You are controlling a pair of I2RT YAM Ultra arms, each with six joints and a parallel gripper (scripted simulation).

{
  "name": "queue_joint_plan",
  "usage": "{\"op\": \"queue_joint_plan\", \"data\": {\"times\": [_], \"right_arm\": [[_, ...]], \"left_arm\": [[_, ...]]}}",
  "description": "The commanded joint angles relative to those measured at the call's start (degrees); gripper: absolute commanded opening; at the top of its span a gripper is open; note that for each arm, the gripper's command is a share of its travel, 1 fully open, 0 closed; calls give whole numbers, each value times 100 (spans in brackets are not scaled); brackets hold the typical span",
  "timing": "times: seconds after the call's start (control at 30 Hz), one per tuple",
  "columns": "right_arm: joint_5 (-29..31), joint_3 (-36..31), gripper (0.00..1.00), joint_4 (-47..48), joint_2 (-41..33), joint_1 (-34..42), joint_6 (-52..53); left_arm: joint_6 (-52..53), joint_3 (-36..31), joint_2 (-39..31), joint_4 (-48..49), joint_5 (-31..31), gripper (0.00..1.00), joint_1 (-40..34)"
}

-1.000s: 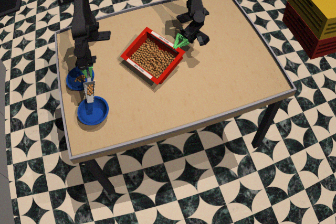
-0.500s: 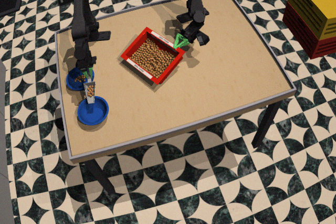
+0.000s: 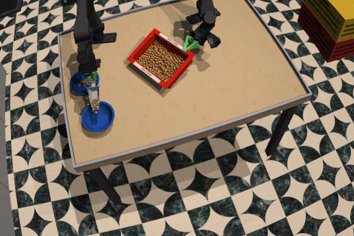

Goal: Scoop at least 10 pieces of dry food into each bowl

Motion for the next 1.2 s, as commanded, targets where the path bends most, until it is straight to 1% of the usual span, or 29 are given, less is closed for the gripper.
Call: {"op": "queue_joint_plan", "data": {"times": [0.0, 0.03, 0.17, 0.23, 0.4, 0.43, 0.47, 0.53, 0.73, 0.93, 0.97, 1.1, 1.13, 1.17], "right_arm": [[24, 324, 0, -252, -86, 9, -20], [47, 394, 0, -321, 138, 28, -35], [47, 645, 0, -569, 116, 35, -33], [37, 144, 0, -232, -259, 29, -34], [11, -609, 0, 379, -797, 13, -37], [11, -619, 0, 410, -831, 13, -37], [6, -785, 0, 527, -944, 10, -37], [6, -785, 0, 527, -944, 10, -37], [-32, -1622, 0, 1303, -1584, -15, -43], [-47, -1473, 0, 1437, -1664, -30, -43], [-48, -1582, 0, 1483, -1634, -36, -42], [-49, -1586, 0, 1497, -1674, -36, -42], [-38, -1665, 0, 1526, -1536, -16, -25], [-51, -1759, 0, 1525, -1650, -42, -40]], "left_arm": [[78, 230, -283, 261, 71, 0, 22], [78, 230, -283, 261, 71, 0, 22], [78, 230, -283, 261, 71, 0, 22], [78, 230, -283, 261, 71, 0, 22], [78, 230, -283, 261, 71, 0, 22], [78, 230, -283, 261, 71, 0, 22], [78, 230, -283, 261, 71, 0, 22], [78, 230, -283, 261, 71, 0, 22], [78, 230, -283, 261, 71, 0, 22], [78, 230, -283, 261, 71, 0, 22], [78, 230, -283, 261, 71, 0, 22], [78, 230, -283, 261, 71, 0, 22], [78, 230, -283, 261, 71, 0, 22], [78, 230, -283, 261, 71, 0, 22]]}}
